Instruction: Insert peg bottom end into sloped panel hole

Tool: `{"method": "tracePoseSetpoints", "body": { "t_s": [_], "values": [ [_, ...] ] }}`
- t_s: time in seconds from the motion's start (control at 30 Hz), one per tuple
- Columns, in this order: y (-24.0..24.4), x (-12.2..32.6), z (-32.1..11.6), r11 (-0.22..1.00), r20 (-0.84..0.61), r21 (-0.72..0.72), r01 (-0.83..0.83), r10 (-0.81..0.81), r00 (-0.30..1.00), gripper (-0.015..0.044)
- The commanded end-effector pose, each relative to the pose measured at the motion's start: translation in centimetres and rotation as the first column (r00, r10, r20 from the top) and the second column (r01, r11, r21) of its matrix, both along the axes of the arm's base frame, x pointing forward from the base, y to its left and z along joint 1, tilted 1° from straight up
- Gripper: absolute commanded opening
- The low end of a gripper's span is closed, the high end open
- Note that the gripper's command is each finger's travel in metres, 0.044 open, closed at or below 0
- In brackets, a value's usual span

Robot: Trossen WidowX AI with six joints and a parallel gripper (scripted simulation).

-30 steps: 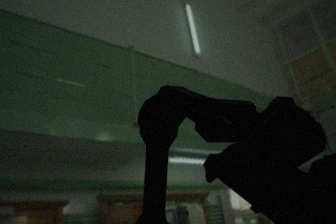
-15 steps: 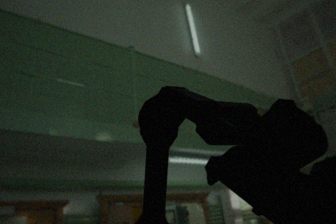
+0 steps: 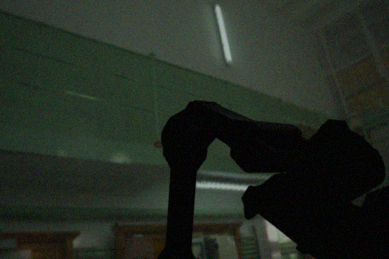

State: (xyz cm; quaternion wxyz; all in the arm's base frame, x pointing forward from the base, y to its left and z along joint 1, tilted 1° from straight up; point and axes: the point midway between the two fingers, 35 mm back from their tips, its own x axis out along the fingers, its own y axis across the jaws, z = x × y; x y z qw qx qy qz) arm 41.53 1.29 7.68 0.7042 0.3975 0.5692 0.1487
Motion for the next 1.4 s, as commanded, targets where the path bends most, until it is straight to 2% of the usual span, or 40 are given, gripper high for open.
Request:
{"method": "tracePoseSetpoints", "body": {
  "t_s": [0.0,1.37],
  "values": [
    [0.1,0.0,-0.3,1.000,-0.006,-0.001,0.004,-0.004,1.000,0.0000],
    [1.5,0.7,-1.8,1.000,-0.006,0.000,0.004,-0.004,1.000,0.0000]
  ]
}}
